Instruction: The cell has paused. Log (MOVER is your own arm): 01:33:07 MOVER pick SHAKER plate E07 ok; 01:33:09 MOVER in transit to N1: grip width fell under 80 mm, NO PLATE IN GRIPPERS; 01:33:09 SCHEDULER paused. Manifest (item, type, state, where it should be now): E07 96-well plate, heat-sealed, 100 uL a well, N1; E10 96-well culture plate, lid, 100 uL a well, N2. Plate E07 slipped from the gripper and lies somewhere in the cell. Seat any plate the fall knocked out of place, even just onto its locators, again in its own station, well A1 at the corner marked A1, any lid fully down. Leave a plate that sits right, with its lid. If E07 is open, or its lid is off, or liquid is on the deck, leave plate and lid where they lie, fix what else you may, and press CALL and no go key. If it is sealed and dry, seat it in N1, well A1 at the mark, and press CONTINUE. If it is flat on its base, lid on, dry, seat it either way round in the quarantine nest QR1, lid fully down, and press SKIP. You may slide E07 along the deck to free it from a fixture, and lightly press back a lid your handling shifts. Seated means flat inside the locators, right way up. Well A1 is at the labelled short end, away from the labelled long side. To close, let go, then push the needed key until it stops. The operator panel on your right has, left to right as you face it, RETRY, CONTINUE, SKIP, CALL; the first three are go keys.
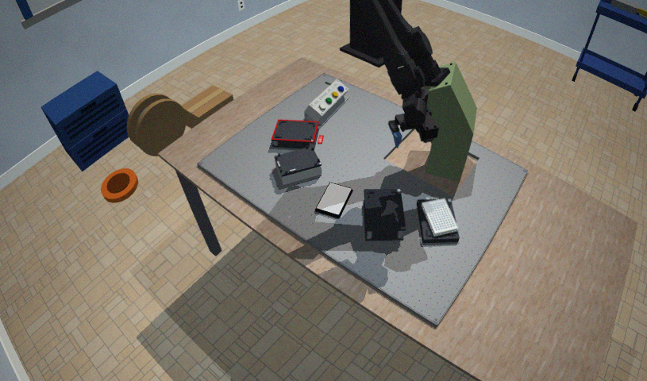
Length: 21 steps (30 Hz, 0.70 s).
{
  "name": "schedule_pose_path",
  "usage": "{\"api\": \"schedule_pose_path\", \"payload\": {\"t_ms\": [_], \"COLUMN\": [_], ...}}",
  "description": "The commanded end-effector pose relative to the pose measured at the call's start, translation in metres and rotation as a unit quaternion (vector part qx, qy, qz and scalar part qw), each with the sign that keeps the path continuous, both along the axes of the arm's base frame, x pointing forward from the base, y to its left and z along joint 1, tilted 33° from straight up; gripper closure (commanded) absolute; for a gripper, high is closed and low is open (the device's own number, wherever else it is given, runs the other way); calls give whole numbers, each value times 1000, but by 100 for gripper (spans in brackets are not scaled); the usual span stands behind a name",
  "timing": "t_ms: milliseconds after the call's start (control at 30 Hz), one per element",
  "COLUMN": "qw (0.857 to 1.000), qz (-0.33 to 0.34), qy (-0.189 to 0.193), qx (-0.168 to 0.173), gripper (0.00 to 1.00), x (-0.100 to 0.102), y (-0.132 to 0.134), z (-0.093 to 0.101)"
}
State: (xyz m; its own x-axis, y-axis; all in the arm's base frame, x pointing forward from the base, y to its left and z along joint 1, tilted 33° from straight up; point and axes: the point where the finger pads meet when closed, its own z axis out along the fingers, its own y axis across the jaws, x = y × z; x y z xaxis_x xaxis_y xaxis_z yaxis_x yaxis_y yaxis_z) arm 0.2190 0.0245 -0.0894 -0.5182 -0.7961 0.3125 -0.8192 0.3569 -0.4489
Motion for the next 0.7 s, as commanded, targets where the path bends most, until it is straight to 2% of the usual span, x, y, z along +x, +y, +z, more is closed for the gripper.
{"api": "schedule_pose_path", "payload": {"t_ms": [0,233,467,667], "qw": [1000,999,1000,1000], "qz": [-16,-17,-16,-19], "qy": [-14,-23,-19,-17], "qx": [9,18,13,12], "gripper": [0,0,0,0], "x": [-12,-26,-39,-38], "y": [11,39,41,38], "z": [-10,-28,-34,-31]}}
